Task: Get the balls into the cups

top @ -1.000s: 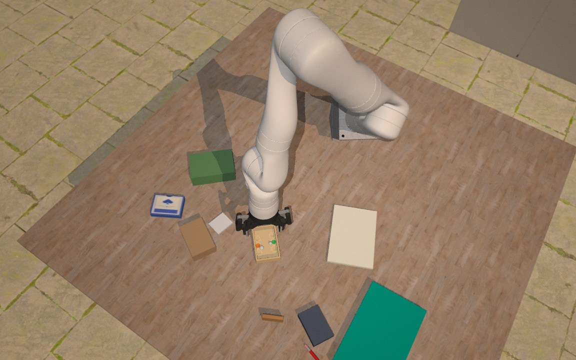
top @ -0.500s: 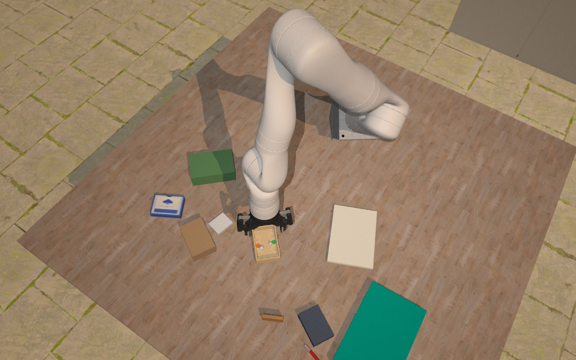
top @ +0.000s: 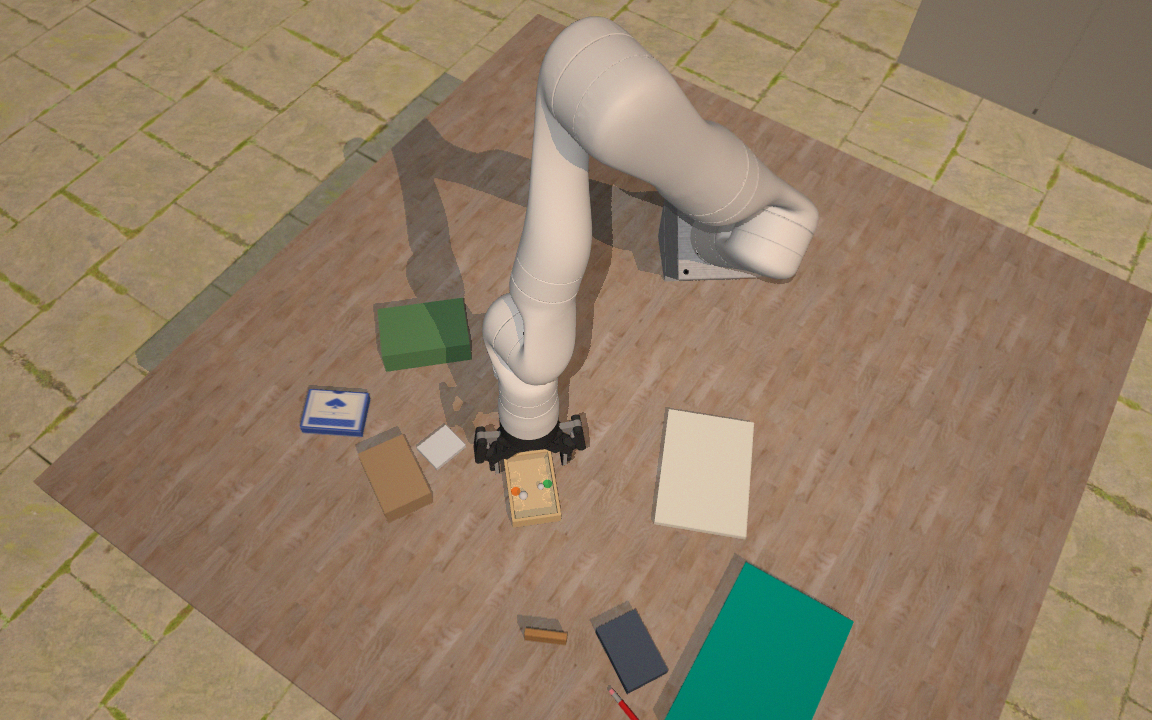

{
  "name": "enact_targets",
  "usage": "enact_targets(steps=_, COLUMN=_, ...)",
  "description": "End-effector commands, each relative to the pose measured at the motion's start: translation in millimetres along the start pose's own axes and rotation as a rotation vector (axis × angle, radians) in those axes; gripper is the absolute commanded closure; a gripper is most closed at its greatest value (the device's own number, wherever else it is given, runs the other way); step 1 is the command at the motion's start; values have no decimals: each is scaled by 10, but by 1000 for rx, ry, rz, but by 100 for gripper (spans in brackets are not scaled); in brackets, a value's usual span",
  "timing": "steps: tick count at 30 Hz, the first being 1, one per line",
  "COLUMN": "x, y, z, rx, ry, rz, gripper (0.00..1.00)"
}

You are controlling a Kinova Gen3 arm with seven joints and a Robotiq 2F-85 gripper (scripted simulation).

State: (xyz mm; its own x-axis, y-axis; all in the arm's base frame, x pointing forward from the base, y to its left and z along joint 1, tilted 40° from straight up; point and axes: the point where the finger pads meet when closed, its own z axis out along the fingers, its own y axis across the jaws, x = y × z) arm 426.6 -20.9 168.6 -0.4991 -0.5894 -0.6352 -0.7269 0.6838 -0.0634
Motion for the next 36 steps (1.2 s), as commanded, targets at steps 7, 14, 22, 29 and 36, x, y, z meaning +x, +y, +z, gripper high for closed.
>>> enact_targets(steps=7, x=-23, y=11, z=7, rx=-2, ry=-5, rz=-3, gripper=0)
enact_targets(steps=14, x=-23, y=11, z=7, rx=-2, ry=-5, rz=-3, gripper=0)
enact_targets(steps=22, x=-23, y=11, z=7, rx=-2, ry=-5, rz=-3, gripper=0)
enact_targets(steps=29, x=-23, y=11, z=7, rx=-2, ry=-5, rz=-3, gripper=5)
enact_targets(steps=36, x=-23, y=11, z=7, rx=-2, ry=-5, rz=-3, gripper=5)
